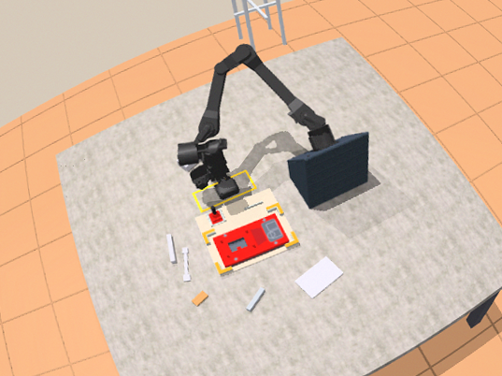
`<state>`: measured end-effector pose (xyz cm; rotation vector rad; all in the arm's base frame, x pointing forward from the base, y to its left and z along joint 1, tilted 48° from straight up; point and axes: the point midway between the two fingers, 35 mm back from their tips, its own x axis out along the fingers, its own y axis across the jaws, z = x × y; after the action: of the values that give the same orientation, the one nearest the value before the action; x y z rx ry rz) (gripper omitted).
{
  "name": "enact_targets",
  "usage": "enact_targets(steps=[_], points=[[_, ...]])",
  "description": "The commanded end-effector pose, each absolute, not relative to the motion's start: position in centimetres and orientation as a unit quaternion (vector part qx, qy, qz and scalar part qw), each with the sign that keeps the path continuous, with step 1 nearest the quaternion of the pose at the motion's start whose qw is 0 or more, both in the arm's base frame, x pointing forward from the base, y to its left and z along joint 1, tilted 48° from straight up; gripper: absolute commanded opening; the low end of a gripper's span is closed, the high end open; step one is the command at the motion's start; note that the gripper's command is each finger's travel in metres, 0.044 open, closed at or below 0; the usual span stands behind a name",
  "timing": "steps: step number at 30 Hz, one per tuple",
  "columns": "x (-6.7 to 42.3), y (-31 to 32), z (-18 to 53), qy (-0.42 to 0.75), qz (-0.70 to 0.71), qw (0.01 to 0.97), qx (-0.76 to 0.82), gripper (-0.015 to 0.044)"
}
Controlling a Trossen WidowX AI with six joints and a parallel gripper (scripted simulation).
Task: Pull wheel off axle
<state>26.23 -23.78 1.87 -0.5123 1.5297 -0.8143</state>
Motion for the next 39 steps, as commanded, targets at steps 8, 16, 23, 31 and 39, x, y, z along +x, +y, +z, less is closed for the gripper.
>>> enact_targets(steps=[8, 16, 23, 31, 39], points=[[26.2, -23.8, 1.9, 0.665, -0.354, 0.619, -0.223, 0.021], [26.9, -20.9, 4.4, 0.665, -0.351, 0.62, -0.223, 0.03], [26.6, -19.1, 5.1, 0.667, -0.345, 0.622, -0.224, 0.0353], [20.3, -11.9, 5.9, 0.667, -0.348, 0.62, -0.223, 0.044], [20.1, -11.8, 5.9, 0.667, -0.348, 0.62, -0.223, 0.044]])
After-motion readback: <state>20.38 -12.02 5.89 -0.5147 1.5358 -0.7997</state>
